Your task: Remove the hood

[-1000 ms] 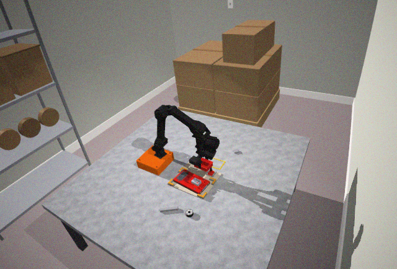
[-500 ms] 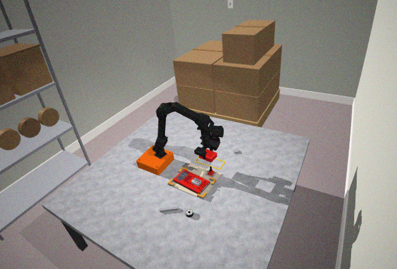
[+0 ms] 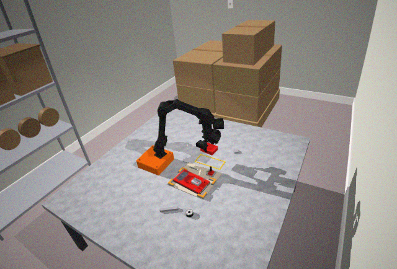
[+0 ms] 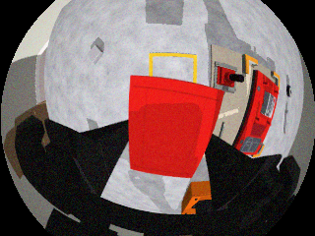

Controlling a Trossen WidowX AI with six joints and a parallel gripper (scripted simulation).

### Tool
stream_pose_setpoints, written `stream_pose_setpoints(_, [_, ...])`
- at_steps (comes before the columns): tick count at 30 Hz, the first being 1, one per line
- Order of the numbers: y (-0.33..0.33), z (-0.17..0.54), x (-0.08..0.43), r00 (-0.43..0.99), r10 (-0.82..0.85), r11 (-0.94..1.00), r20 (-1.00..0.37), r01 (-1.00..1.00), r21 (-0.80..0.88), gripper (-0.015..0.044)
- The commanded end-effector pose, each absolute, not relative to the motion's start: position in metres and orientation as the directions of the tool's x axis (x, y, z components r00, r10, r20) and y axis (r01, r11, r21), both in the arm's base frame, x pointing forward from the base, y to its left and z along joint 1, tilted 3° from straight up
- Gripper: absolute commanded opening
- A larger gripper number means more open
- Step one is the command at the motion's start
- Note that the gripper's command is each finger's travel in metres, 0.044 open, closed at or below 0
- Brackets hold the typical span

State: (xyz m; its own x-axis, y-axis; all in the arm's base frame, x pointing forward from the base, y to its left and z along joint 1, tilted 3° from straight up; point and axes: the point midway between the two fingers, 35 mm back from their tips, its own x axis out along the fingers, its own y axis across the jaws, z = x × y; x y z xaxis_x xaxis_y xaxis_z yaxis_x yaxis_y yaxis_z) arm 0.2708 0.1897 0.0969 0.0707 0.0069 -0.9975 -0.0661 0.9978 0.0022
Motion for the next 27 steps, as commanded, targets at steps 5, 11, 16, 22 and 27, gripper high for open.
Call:
stream_pose_setpoints(5, [0.189,0.091,0.271,0.07,0.001,0.998,-0.998,-0.056,-0.003,0.0])
stream_pose_setpoints(11, [0.189,0.085,0.272,0.07,0.001,0.998,-0.998,-0.056,-0.003,0.0])
stream_pose_setpoints(16, [0.189,0.081,0.273,0.07,0.001,0.998,-0.998,-0.056,-0.003,0.0])
stream_pose_setpoints(22, [0.189,0.075,0.273,0.07,0.001,0.998,-0.998,-0.056,-0.003,0.0])
stream_pose_setpoints(27, [0.19,0.07,0.274,0.07,0.001,0.998,-0.998,-0.056,-0.003,0.0])
